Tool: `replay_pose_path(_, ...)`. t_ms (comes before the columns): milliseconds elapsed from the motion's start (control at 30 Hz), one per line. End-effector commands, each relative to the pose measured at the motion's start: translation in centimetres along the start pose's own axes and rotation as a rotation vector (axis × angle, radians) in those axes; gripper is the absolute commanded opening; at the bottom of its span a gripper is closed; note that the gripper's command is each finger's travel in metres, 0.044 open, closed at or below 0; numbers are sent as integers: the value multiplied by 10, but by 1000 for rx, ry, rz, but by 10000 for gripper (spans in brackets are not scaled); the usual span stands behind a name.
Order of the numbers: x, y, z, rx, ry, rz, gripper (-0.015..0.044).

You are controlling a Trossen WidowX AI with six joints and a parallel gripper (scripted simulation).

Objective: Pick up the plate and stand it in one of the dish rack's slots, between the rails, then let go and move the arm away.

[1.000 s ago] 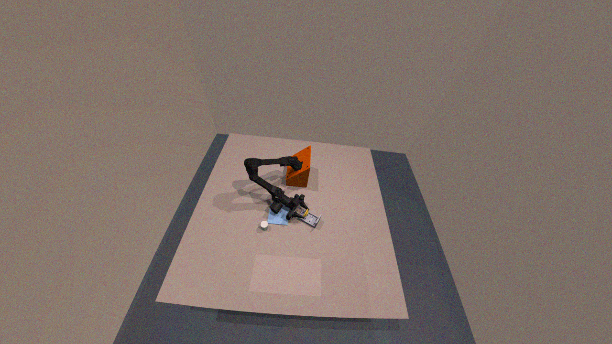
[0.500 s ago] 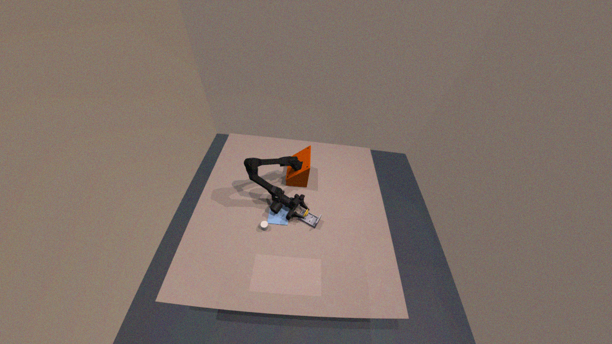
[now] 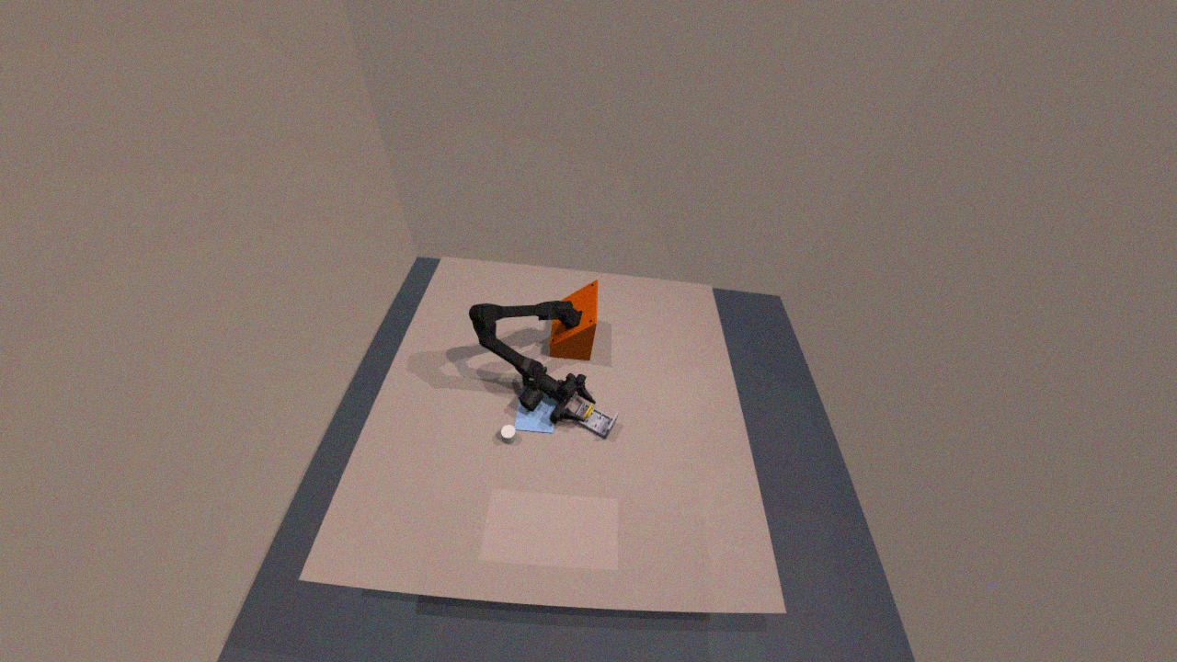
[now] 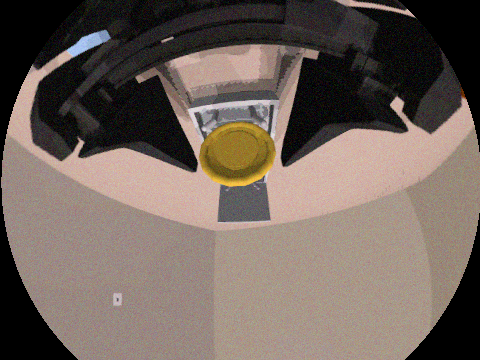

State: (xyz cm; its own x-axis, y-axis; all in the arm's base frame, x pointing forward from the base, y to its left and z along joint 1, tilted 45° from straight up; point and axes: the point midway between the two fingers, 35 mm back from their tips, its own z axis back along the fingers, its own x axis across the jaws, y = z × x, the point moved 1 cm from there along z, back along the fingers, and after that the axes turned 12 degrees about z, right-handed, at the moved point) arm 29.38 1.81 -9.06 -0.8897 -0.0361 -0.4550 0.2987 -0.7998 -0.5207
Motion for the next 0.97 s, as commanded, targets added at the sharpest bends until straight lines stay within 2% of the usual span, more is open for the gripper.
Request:
replay_pose_path(0,0,0,0,0,0,0,400)
replay_pose_path(233,-3,-7,1,1,-2,1,400)
replay_pose_path(567,-34,-110,15,-9,3,-3,400)
replay_pose_path(767,-35,-112,15,-8,1,-8,400)
replay_pose_path(933,-31,-114,11,52,-62,-127,400)
